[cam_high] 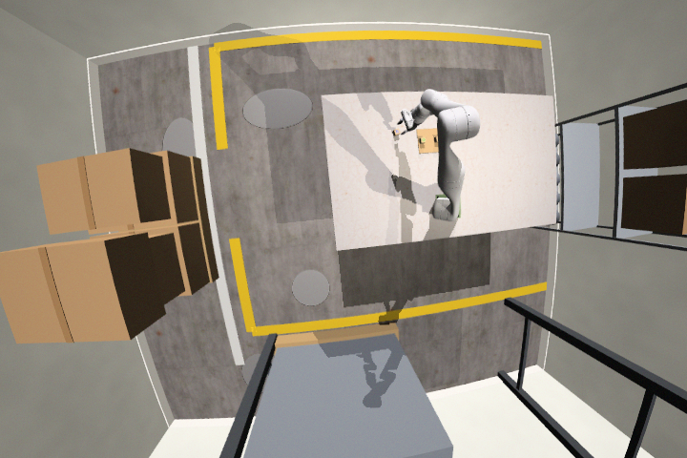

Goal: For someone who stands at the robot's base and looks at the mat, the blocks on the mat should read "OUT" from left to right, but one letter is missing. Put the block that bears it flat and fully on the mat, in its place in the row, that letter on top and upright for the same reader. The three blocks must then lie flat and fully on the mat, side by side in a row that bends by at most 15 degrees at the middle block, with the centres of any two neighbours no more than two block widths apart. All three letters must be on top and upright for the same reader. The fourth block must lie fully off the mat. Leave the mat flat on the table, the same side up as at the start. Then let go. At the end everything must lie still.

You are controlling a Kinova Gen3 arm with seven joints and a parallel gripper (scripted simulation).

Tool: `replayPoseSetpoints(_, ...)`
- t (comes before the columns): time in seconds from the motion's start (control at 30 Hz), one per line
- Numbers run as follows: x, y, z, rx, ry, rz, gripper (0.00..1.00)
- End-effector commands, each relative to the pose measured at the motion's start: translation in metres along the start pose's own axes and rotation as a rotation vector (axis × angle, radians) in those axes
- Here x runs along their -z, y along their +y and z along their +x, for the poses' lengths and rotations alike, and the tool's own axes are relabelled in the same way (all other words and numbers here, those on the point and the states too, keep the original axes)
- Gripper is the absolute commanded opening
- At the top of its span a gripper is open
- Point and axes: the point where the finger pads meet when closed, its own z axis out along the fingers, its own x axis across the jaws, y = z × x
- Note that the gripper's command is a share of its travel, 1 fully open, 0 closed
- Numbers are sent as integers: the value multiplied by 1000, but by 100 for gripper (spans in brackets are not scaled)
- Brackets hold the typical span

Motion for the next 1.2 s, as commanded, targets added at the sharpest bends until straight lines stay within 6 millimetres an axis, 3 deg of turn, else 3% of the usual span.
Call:
replayPoseSetpoints(0.0, 1, 0, 1, 0, 2, -1, 100)
replayPoseSetpoints(1.17, -9, 0, 1, 1, 4, 3, 100)
